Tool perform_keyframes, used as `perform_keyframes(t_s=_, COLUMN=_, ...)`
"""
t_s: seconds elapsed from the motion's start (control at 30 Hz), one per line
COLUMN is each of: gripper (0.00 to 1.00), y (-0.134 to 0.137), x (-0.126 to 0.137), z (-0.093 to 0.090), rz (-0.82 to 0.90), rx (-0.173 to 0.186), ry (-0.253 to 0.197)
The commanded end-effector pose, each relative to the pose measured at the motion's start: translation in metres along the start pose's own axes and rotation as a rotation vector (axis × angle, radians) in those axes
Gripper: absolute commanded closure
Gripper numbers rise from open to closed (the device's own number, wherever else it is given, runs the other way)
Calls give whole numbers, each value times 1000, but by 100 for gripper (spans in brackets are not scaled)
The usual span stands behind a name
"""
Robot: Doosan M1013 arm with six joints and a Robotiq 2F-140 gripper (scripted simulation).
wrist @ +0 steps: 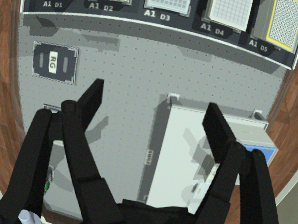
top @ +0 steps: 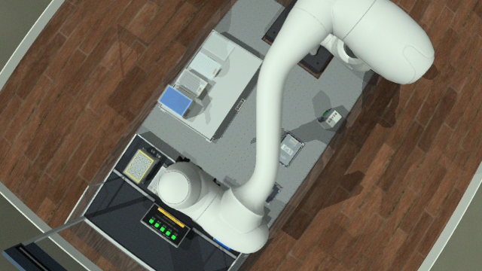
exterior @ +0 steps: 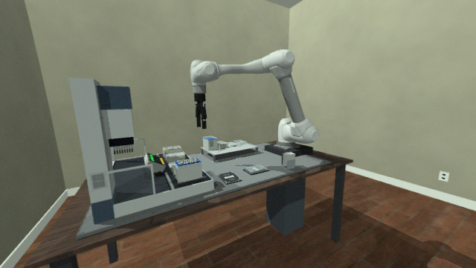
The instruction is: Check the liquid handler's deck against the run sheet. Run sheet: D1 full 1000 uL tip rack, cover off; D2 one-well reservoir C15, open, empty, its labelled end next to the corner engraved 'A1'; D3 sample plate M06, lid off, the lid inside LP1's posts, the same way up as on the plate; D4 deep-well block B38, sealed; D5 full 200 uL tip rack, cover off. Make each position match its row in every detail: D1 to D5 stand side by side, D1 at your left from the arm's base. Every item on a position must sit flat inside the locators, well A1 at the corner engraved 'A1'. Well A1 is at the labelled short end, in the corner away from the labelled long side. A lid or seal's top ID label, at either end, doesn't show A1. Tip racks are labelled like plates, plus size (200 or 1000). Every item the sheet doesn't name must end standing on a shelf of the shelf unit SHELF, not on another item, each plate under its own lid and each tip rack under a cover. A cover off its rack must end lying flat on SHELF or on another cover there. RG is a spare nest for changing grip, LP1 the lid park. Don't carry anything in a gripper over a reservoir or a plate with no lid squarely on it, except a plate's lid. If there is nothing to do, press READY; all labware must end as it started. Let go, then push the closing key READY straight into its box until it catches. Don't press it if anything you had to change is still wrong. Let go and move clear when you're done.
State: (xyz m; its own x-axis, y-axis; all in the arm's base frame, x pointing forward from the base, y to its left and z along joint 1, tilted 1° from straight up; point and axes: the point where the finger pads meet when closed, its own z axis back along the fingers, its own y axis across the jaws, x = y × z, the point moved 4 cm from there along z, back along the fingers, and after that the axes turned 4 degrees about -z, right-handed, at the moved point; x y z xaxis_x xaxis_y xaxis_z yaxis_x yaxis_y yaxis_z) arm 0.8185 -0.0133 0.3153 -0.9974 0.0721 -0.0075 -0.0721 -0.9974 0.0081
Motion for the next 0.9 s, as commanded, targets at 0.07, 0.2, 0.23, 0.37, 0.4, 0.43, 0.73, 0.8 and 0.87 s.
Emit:
perform_keyframes(t_s=0.07, gripper=21, y=7, x=-11, z=2, rz=8, rx=0, ry=1)
perform_keyframes(t_s=0.2, gripper=21, y=22, x=-23, z=2, rz=8, rx=0, ry=1)
perform_keyframes(t_s=0.23, gripper=21, y=26, x=-27, z=2, rz=8, rx=0, ry=1)
perform_keyframes(t_s=0.37, gripper=21, y=34, x=-33, z=2, rz=8, rx=0, ry=1)
perform_keyframes(t_s=0.4, gripper=21, y=38, x=-36, z=2, rz=8, rx=0, ry=1)
perform_keyframes(t_s=0.43, gripper=21, y=42, x=-39, z=2, rz=8, rx=0, ry=1)
perform_keyframes(t_s=0.73, gripper=21, y=78, x=-67, z=2, rz=8, rx=0, ry=1)
perform_keyframes(t_s=0.8, gripper=21, y=85, x=-73, z=2, rz=8, rx=0, ry=1)
perform_keyframes(t_s=0.87, gripper=21, y=85, x=-73, z=2, rz=8, rx=0, ry=1)
